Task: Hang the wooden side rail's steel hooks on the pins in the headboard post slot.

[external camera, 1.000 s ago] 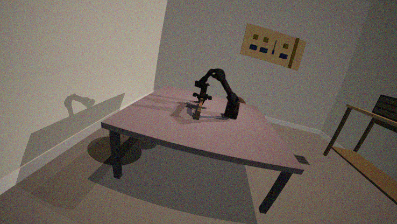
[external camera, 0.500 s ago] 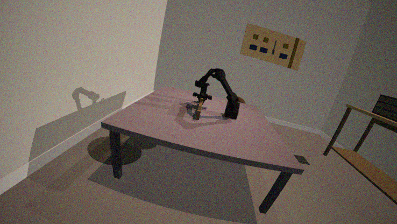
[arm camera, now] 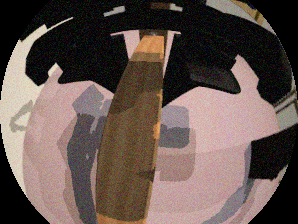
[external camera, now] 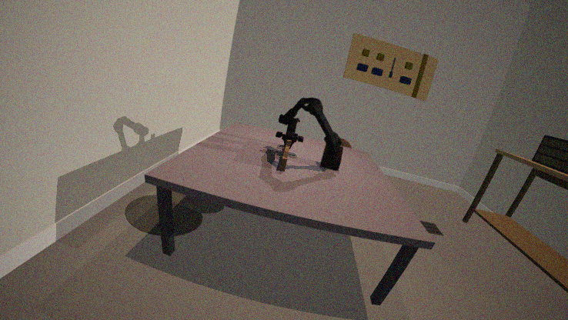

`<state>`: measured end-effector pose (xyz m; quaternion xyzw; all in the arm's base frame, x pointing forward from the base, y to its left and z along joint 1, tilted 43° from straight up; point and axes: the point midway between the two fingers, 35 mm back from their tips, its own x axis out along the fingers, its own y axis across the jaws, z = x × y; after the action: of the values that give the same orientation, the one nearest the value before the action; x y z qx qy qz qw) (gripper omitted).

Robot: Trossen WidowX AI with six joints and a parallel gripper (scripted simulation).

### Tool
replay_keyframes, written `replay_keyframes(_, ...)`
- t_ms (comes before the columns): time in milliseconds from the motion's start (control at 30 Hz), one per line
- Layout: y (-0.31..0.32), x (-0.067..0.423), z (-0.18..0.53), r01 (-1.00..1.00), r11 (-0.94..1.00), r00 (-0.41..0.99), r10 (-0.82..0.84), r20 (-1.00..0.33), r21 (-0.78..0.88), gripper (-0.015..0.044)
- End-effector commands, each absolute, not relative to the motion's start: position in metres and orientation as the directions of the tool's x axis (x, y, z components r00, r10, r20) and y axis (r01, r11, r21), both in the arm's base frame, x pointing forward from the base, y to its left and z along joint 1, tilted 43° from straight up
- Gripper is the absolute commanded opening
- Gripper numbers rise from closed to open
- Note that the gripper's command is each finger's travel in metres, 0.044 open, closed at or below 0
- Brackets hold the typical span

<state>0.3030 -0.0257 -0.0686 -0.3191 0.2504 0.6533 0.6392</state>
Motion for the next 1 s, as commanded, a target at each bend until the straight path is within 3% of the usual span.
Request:
replay_keyframes(0, -0.0298, 0.3055, -0.0648, -0.994, -0.053, 0.035, 0.673, -0.739, -0.095, 0.0000)
replay_keyframes(967, -0.0331, 0.3053, -0.0613, -0.994, -0.053, 0.035, 0.673, -0.739, -0.095, 0.0000)
